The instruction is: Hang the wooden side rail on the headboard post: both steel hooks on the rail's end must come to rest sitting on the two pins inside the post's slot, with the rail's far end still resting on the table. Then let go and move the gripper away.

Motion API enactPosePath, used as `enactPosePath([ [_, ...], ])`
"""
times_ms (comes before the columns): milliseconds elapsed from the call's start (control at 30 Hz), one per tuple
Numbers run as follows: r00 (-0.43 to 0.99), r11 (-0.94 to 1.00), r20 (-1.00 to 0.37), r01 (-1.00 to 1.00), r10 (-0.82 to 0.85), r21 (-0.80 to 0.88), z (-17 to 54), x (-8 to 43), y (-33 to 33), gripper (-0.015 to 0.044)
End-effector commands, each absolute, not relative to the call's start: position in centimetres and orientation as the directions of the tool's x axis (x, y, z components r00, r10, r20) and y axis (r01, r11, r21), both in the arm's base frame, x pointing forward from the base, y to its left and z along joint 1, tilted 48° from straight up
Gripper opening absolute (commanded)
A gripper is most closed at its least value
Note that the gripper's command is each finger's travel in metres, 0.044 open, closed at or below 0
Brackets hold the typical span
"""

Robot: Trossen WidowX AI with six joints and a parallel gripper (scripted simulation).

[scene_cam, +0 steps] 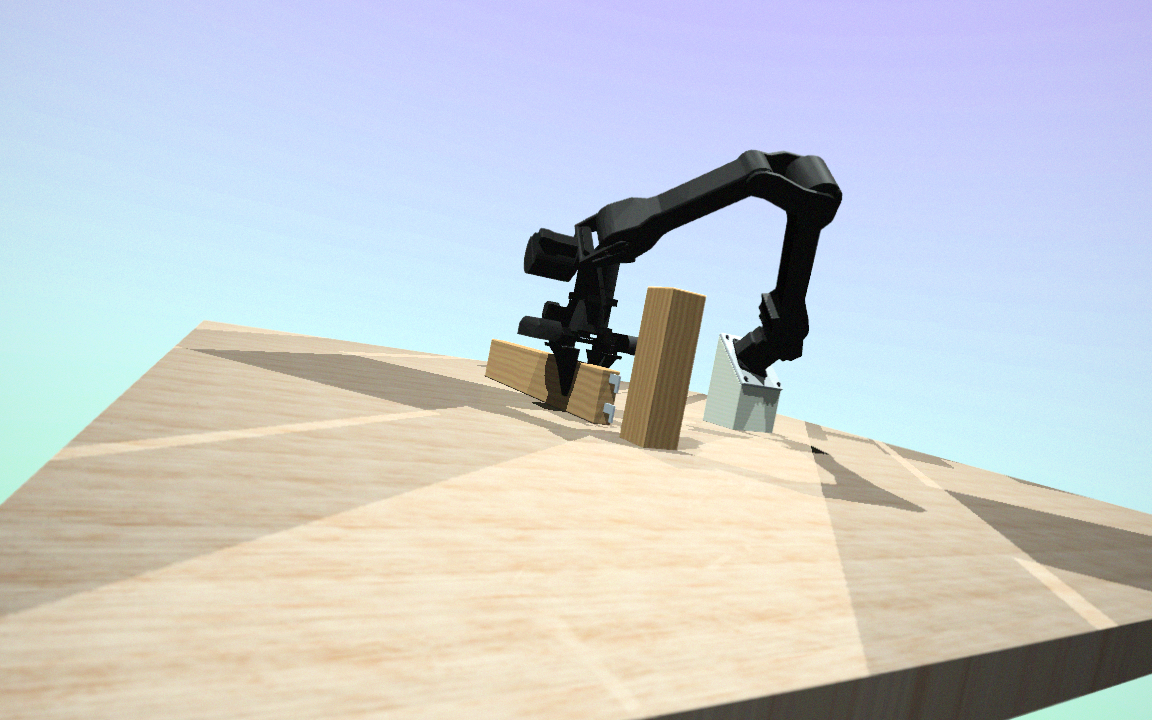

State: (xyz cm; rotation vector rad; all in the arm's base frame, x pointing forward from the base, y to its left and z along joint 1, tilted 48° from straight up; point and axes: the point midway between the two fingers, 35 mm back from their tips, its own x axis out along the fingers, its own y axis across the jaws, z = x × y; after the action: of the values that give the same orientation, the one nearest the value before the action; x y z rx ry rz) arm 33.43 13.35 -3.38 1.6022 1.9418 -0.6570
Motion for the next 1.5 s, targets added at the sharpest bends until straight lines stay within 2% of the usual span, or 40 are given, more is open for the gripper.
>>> enactPosePath([
  [0,-0.158,0.165,-0.67,0.985,0.725,-0.054,-3.43,33.02,13.21,0.0],
  [1467,-0.158,0.165,-0.671,0.985,0.725,-0.054,-3.08,33.12,12.97,0.0],
])
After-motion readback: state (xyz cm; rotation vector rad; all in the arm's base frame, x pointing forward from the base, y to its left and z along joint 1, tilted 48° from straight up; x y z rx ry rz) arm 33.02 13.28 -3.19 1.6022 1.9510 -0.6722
